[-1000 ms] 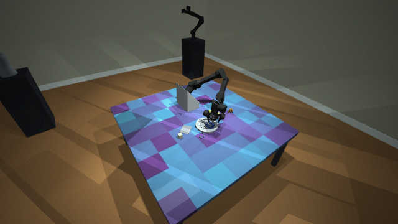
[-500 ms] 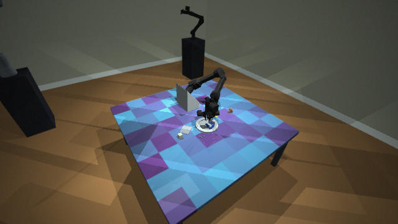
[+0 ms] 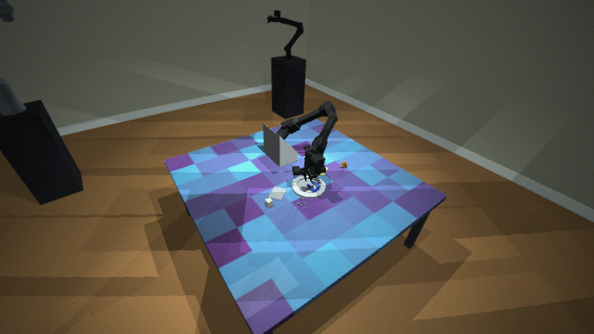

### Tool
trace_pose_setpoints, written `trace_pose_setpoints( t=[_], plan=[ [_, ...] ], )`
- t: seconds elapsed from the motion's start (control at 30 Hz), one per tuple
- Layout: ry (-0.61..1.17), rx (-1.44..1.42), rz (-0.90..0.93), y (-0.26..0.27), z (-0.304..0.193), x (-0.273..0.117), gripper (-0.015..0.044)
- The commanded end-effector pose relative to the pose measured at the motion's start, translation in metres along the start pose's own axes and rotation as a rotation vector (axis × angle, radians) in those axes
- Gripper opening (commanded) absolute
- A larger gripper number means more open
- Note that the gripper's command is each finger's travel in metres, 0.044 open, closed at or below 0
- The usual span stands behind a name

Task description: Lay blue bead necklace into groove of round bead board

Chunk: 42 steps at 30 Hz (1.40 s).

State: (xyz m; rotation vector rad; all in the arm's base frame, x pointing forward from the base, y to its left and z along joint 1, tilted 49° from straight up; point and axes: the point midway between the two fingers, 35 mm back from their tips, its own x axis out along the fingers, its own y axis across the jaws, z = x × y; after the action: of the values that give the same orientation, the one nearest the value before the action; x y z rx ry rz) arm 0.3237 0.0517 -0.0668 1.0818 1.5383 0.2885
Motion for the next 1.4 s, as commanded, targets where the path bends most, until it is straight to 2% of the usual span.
trace_pose_setpoints(
  t=[0.0, 0.87, 0.97, 1.17, 1.37],
  plan=[
    [-0.004, -0.002, 0.002, 0.0, 0.001, -0.001, 0.012],
    [0.005, 0.006, -0.002, -0.002, -0.002, 0.031, 0.012],
    [0.002, -0.001, -0.003, -0.001, -0.001, 0.029, 0.0041],
    [0.002, -0.001, -0.003, -0.001, -0.001, 0.029, 0.0001],
    [0.002, -0.001, -0.003, -0.001, -0.001, 0.029, 0.0]
  ],
)
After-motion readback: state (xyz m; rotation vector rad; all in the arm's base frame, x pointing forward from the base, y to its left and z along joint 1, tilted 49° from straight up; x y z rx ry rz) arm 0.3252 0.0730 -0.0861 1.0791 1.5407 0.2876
